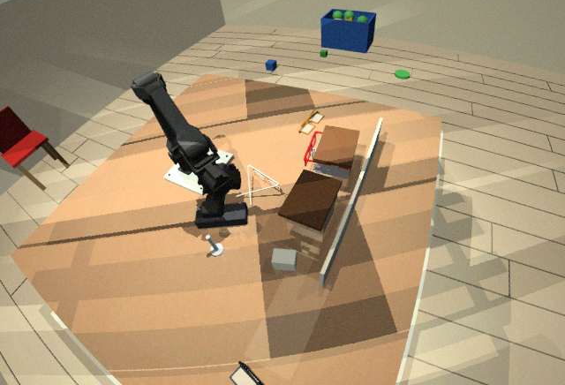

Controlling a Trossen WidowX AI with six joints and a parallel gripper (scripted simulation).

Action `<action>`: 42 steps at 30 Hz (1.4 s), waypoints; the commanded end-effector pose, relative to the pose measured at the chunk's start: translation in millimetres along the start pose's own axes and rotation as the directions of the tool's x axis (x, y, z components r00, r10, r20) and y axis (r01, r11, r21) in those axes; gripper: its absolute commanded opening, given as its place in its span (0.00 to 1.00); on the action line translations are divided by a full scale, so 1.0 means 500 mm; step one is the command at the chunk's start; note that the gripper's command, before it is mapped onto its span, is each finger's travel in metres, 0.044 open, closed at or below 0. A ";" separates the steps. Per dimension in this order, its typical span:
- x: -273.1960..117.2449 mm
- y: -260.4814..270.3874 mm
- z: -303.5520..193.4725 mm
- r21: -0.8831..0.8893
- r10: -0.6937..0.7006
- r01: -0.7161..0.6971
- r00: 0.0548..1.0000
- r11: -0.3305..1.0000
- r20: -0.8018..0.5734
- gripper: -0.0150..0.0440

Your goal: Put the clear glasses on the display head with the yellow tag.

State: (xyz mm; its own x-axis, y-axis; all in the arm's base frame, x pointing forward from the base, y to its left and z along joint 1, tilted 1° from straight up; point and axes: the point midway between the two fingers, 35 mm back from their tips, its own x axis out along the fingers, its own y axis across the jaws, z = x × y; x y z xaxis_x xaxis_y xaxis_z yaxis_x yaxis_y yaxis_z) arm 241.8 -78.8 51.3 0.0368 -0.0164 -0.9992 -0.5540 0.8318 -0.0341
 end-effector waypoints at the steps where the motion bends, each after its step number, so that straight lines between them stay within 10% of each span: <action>1: 0.004 -0.012 -0.002 -0.001 0.001 -0.001 1.000 1.000 -0.008 0.25; 25: -0.115 0.078 -0.001 -0.001 0.005 -0.005 1.000 1.000 -0.007 0.25; 33: -0.103 0.069 0.002 -0.006 0.008 -0.008 1.000 1.000 -0.005 0.59; 42: -0.103 0.069 0.002 -0.006 0.008 -0.008 1.000 1.000 -0.005 0.59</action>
State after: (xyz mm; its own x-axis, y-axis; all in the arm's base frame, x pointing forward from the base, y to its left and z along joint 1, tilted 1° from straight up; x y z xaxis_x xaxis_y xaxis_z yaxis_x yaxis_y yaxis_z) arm 221.3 -48.7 102.3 0.0281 -0.0124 -0.9995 -0.5582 0.8293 -0.0259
